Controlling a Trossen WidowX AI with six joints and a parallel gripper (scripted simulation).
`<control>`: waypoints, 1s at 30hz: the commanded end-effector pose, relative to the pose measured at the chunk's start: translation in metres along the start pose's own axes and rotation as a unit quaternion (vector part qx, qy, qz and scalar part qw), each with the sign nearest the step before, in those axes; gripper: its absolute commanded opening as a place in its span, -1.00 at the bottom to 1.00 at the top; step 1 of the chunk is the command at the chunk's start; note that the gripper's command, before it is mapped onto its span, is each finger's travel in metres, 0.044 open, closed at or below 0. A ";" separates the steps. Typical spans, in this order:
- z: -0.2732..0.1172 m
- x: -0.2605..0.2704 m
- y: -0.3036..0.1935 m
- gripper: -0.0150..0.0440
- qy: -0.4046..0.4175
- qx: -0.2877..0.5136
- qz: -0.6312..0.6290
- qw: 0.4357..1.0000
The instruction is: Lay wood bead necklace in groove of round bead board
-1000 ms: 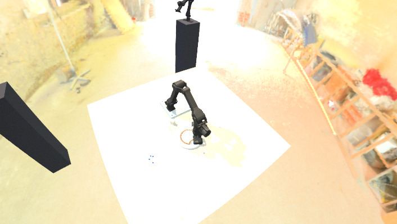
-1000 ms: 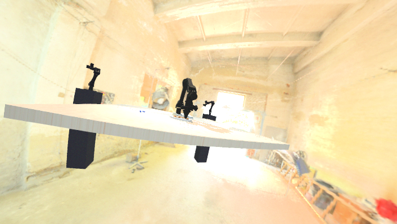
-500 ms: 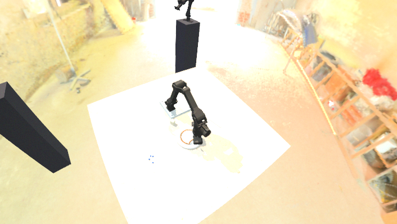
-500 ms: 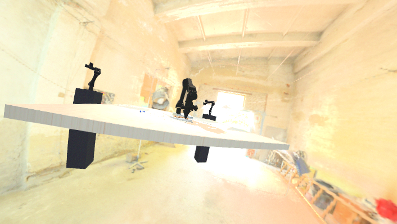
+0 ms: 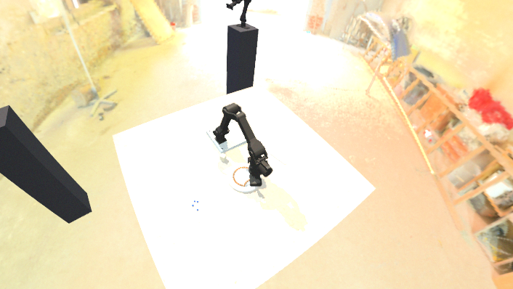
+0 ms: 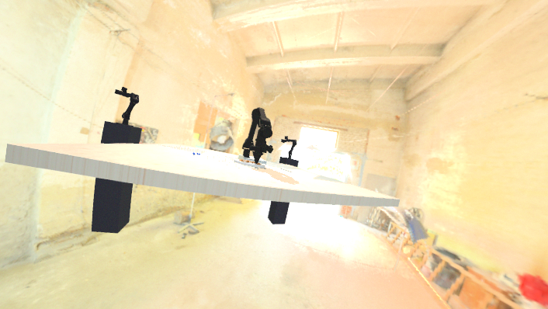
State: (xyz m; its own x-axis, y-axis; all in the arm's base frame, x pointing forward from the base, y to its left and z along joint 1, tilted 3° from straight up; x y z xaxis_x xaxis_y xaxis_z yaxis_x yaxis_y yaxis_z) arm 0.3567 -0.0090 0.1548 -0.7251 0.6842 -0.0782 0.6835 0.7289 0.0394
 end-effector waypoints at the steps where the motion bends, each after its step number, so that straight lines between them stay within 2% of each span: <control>1: -0.001 0.000 0.000 -0.49 0.000 0.000 0.000 1.000; 30: -0.001 -0.011 0.008 -0.49 -0.001 0.003 -0.003 1.000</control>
State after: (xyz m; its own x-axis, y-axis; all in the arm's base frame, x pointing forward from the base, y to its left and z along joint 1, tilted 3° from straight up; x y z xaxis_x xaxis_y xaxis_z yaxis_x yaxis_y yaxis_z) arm 0.3691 -0.0106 0.1599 -0.7257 0.6839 -0.0747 0.6835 0.7291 0.0358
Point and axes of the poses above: the point midway between the two fingers, 35 mm back from their tips, its own z axis out along the fingers, its own x axis across the jaws, y = z × x, the point moved 10 cm from there along -z, back along the fingers, and after that the axes turned 10 degrees about z, right-handed, at the moved point
